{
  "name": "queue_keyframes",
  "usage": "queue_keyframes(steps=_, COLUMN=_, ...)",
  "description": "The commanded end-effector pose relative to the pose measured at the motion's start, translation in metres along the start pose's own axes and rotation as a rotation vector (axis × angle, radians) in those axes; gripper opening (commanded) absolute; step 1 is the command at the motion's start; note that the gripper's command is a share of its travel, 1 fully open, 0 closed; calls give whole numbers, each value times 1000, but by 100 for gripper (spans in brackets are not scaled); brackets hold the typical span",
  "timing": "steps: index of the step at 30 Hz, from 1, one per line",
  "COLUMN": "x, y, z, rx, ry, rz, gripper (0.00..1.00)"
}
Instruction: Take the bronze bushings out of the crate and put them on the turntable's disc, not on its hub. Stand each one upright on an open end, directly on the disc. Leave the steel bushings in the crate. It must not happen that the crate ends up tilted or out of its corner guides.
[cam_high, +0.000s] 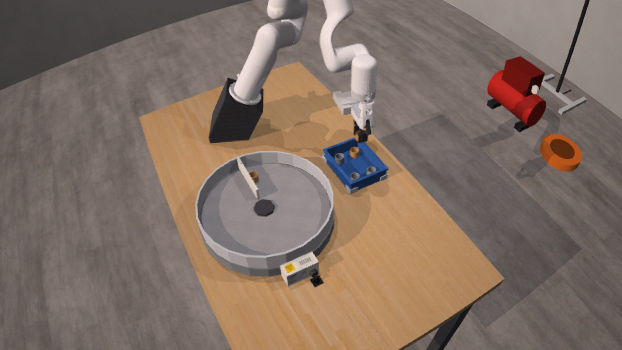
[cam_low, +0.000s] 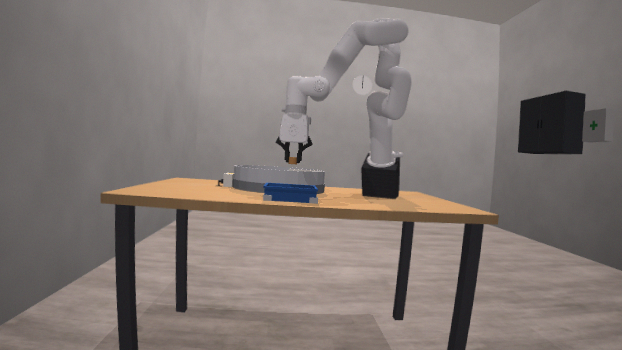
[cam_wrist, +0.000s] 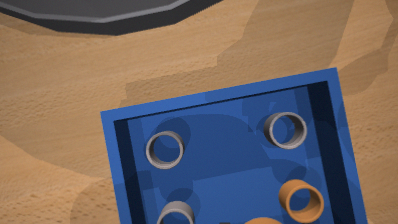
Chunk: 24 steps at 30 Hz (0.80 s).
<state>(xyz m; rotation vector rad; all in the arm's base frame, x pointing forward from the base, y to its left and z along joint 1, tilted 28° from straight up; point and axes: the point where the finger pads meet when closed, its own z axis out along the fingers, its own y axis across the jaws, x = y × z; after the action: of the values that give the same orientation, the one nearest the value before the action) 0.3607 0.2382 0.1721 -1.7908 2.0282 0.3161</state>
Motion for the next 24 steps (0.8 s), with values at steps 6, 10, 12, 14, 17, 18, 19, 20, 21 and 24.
queue_keyframes(steps=6, x=51, y=-8, z=-1, rx=2, ry=-3, rz=-1, gripper=0)
queue_keyframes(steps=10, x=91, y=-14, z=-1, rx=2, ry=-3, rz=-1, gripper=0)
queue_keyframes(steps=12, x=114, y=-17, z=-1, rx=2, ry=-3, rz=-1, gripper=0)
queue_keyframes(steps=14, x=137, y=-21, z=-1, rx=2, ry=-3, rz=-1, gripper=0)
queue_keyframes(steps=17, x=171, y=-26, z=-1, rx=2, ry=-3, rz=-1, gripper=0)
queue_keyframes(steps=18, x=183, y=-27, z=-1, rx=2, ry=-3, rz=-1, gripper=0)
queue_keyframes(steps=19, x=194, y=-29, z=-1, rx=2, ry=-3, rz=-1, gripper=0)
queue_keyframes(steps=20, x=205, y=-31, z=-1, rx=2, ry=-3, rz=-1, gripper=0)
queue_keyframes(steps=21, x=215, y=-32, z=-1, rx=2, ry=-3, rz=-1, gripper=0)
queue_keyframes(steps=24, x=225, y=-34, z=0, rx=2, ry=-3, rz=-1, gripper=0)
